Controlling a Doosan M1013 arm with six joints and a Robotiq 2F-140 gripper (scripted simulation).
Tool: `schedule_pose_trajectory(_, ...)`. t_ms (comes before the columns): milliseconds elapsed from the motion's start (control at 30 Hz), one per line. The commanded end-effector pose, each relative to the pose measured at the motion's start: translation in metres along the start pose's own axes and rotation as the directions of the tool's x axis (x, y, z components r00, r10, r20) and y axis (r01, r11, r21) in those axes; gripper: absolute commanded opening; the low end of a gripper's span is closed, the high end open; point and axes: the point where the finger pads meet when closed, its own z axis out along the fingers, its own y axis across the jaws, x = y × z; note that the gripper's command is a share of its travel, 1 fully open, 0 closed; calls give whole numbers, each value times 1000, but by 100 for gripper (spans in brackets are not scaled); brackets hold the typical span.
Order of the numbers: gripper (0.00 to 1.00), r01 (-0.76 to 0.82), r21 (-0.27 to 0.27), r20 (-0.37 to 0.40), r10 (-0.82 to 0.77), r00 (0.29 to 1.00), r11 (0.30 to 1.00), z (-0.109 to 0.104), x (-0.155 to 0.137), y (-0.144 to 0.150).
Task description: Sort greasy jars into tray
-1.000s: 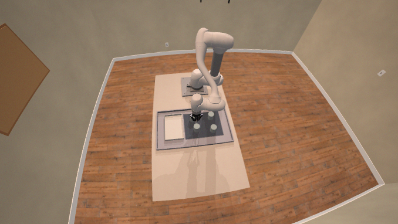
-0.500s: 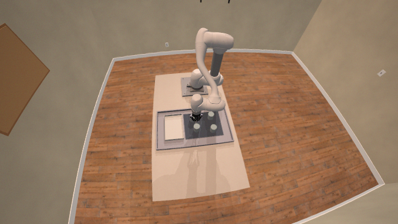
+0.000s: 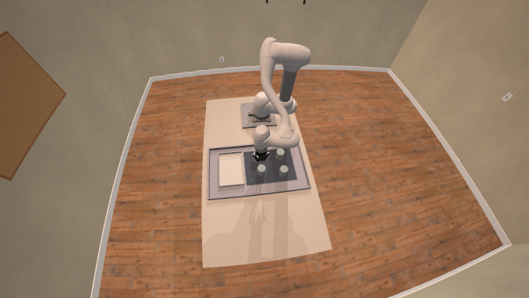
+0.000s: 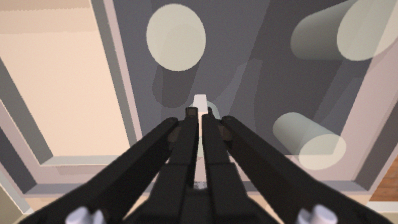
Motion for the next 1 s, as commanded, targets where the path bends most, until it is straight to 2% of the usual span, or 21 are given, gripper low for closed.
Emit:
schedule_pose_trajectory(0,0,2,-1,4,-2,1000,1000,-3,-6,2)
schedule_pose_trajectory(967,0,2,-1,4,-2,1000,1000,-5,-9,2)
